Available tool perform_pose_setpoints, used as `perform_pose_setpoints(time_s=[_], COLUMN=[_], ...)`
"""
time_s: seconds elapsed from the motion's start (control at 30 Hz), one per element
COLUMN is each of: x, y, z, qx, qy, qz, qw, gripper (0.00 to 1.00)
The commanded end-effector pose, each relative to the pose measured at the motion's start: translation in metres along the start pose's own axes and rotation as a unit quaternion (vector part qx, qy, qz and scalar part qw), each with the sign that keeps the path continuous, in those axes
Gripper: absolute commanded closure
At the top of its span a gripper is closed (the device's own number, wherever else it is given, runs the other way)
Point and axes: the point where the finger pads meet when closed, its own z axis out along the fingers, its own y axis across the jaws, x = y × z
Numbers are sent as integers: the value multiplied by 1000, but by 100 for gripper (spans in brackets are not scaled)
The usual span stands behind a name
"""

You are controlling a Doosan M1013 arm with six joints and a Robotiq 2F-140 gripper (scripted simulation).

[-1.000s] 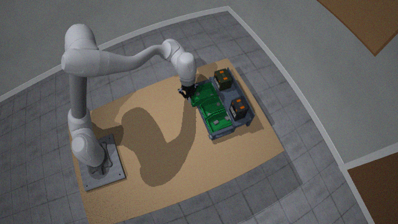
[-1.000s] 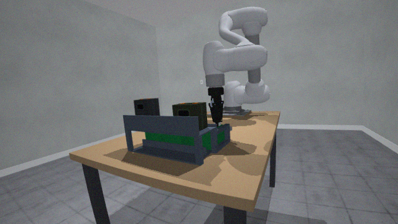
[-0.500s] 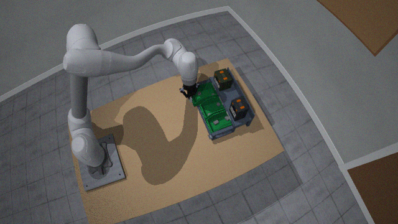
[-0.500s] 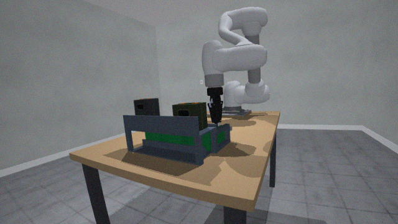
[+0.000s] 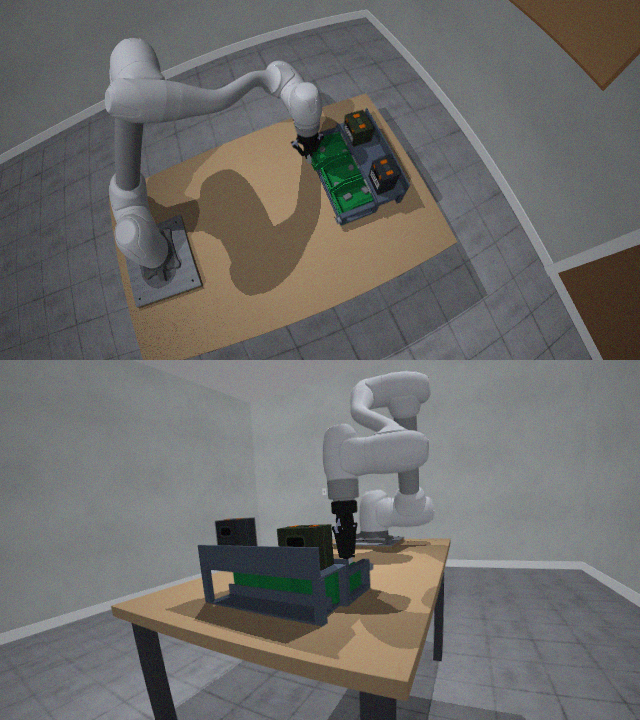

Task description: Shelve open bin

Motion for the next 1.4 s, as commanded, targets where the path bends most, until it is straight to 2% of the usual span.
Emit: perform_pose_setpoints(time_s=[0.0,1.37], x=[0,0], y=[-1,-19], z=[0,0], qx=[0,0], qy=[0,0], qz=[0,0], qw=[1000,1000], gripper=[100,100])
